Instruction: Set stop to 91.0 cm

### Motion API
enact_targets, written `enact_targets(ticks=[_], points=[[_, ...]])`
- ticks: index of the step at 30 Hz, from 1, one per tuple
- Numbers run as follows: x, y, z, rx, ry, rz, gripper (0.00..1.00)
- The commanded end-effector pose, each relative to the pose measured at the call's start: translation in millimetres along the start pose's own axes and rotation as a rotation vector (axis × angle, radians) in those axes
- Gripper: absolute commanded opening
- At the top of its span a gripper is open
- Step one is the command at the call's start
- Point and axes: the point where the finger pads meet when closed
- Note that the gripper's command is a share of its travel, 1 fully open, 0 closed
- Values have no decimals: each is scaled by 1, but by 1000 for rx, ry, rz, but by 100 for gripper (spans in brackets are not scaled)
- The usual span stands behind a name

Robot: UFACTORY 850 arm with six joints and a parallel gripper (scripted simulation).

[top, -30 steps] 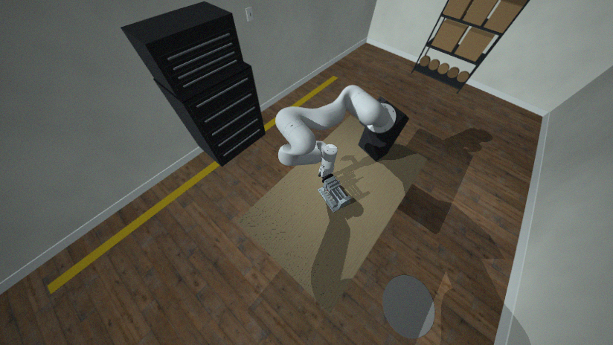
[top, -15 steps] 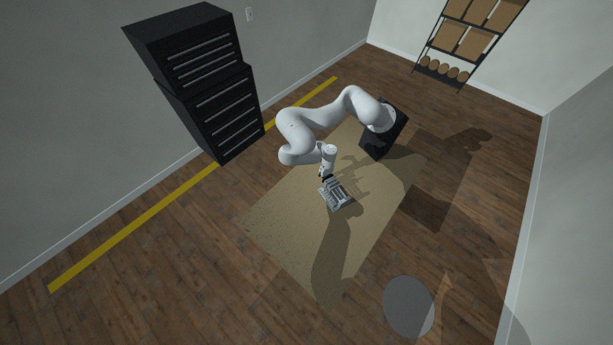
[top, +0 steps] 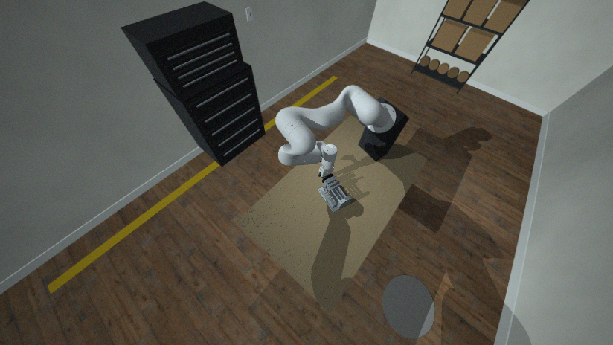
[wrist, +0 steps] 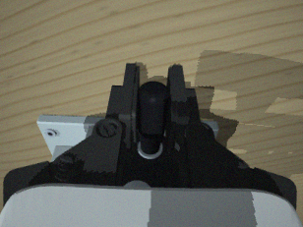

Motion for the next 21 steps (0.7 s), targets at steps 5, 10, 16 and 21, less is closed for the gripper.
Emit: enact_targets(ticks=[5,10,16,21], points=[[0,0,-1,1,0,0,6],[0,0,-2,1,0,0,6],[0,0,-3,1,0,0,6],[-1,0,-4,1,0,0,6]])
Point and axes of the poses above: the point where the finger pads meet when closed, its own y axis back along the fingers, its own z axis across the jaws, x = y × z, and after that the axes turned 9 degrees about -y, right-handed
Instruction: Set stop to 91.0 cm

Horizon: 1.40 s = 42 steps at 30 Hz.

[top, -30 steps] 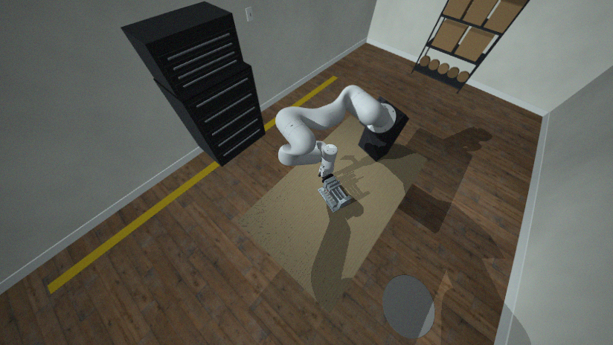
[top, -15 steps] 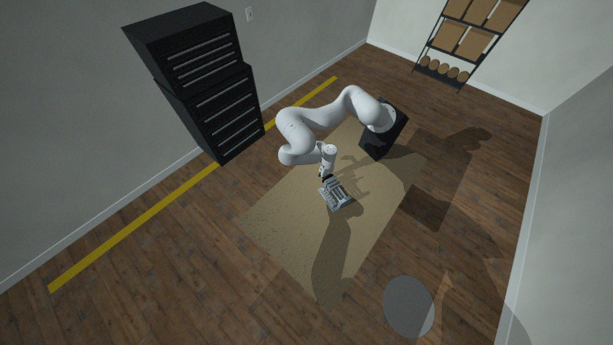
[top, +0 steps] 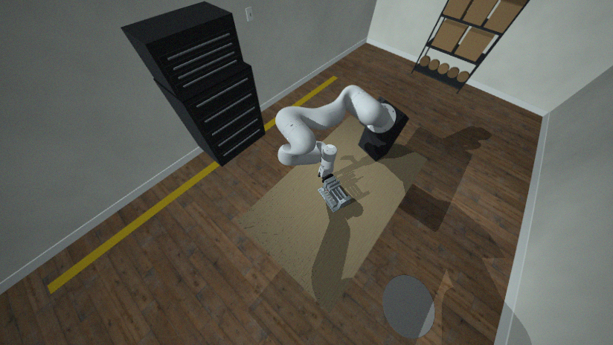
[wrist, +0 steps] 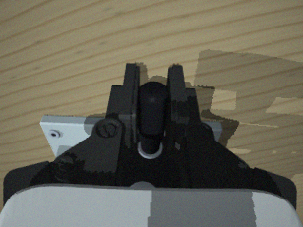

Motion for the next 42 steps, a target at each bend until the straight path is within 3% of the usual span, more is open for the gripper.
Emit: enact_targets(ticks=[1,42], points=[[0,0,-2,0,0,0,6],[-4,9,-27,0,0,0,6]])
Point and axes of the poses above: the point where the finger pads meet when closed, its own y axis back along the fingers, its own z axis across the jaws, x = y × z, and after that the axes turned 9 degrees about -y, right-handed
